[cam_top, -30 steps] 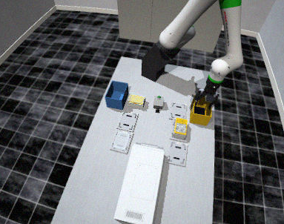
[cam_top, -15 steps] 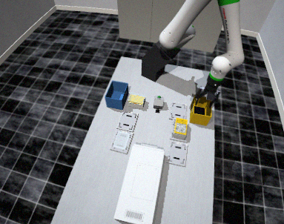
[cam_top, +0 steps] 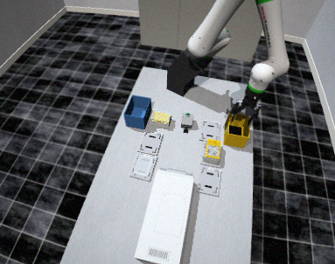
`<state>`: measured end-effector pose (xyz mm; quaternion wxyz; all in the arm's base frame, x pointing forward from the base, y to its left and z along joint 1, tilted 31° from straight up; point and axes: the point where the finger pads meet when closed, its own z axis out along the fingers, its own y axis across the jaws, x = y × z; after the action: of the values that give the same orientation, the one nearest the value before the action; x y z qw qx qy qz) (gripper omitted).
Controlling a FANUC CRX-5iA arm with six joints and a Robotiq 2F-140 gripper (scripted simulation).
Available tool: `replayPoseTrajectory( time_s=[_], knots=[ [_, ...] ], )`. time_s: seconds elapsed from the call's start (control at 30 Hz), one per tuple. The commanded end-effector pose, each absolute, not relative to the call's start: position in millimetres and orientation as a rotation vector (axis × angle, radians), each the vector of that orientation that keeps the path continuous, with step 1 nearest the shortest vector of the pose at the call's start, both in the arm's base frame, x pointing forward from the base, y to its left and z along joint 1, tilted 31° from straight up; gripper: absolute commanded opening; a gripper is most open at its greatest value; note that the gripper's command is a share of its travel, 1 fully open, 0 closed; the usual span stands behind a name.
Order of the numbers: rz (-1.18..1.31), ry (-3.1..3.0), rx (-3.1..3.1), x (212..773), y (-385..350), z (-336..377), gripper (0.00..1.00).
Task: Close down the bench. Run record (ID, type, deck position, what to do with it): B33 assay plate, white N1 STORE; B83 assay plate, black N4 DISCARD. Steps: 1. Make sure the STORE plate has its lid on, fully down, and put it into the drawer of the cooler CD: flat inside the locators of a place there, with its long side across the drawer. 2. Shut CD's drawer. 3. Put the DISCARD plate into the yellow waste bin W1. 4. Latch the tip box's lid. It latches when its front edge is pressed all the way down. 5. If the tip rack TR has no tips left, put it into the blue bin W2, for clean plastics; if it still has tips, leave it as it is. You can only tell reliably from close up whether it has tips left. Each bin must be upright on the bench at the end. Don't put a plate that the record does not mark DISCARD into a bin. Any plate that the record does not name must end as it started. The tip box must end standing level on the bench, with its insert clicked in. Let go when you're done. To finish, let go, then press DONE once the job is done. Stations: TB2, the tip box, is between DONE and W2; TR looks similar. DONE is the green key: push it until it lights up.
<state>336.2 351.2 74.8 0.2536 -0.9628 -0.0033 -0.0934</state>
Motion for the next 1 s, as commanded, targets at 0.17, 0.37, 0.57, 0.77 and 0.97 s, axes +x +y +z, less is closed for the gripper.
replayPoseTrajectory(
  time_s=[0.17,0.37,0.57,0.77,0.97],
  knots=[
    [-0.267,-0.053,-2.617,336.0,347.2,75.0,0.69],
    [-0.285,-0.121,-2.618,333.3,325.3,65.4,0.67],
    [-0.285,-0.121,-2.618,330.5,303.5,55.8,0.64],
    [-0.285,-0.121,-2.619,328.7,288.9,49.4,0.62],
    [-0.285,-0.121,-2.619,325.9,267.1,39.8,0.6]
  ],
)
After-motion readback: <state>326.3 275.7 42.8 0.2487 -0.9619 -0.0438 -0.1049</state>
